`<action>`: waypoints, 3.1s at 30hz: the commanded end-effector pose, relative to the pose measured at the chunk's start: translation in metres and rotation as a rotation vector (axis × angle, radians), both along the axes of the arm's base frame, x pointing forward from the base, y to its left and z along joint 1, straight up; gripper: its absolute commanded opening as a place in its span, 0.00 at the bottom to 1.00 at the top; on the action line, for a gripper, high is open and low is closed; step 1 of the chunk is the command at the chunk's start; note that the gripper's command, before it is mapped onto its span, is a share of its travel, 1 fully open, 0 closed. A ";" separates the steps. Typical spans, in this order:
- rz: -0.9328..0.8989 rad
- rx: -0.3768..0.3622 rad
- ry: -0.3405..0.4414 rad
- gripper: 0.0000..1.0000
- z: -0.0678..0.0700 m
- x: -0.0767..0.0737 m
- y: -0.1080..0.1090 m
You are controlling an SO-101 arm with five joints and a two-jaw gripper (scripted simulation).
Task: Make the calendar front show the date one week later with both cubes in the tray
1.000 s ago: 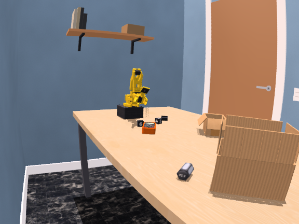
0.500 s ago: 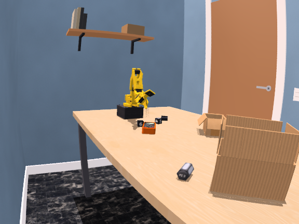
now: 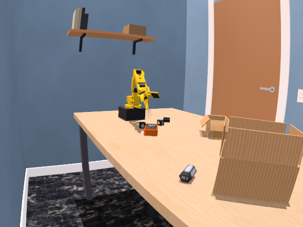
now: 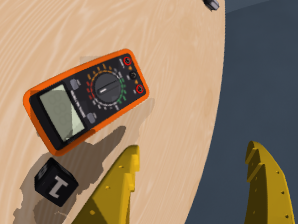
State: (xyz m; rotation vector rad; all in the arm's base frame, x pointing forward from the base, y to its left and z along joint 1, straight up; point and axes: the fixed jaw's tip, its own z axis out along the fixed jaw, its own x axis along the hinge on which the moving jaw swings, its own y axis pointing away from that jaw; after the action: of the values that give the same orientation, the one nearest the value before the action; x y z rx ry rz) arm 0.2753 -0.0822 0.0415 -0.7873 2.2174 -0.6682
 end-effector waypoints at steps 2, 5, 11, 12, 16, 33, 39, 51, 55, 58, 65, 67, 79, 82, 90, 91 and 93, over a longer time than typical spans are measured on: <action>0.088 -0.063 0.153 0.35 0.012 -0.004 -0.004; 0.125 -0.087 0.196 0.35 0.015 -0.007 -0.003; 0.211 -0.134 0.291 0.35 0.024 -0.015 -0.002; 0.227 -0.141 0.307 0.35 0.025 -0.017 -0.002; 0.282 -0.166 0.362 0.35 0.031 -0.023 -0.001; 0.379 -0.203 0.450 0.35 0.042 -0.036 0.002; 0.381 -0.203 0.452 0.35 0.042 -0.036 0.002; 0.404 -0.140 0.566 0.35 0.014 -0.042 0.004; 0.424 -0.080 0.669 0.35 -0.011 -0.051 0.007; 0.430 -0.065 0.696 0.35 -0.018 -0.054 0.008; 0.458 0.024 0.847 0.35 -0.052 -0.072 0.014; 0.462 0.037 0.869 0.35 -0.056 -0.075 0.015; 0.486 0.047 0.901 0.35 -0.060 -0.080 0.016; 0.486 0.047 0.901 0.35 -0.060 -0.080 0.016; 0.486 0.047 0.901 0.35 -0.060 -0.080 0.016; 0.486 0.047 0.901 0.35 -0.060 -0.080 0.016; 0.486 0.047 0.901 0.35 -0.060 -0.080 0.016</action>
State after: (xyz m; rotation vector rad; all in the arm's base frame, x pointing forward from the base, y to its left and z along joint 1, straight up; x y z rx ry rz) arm 0.1962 -0.0641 -0.0170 -1.7757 2.5938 0.0002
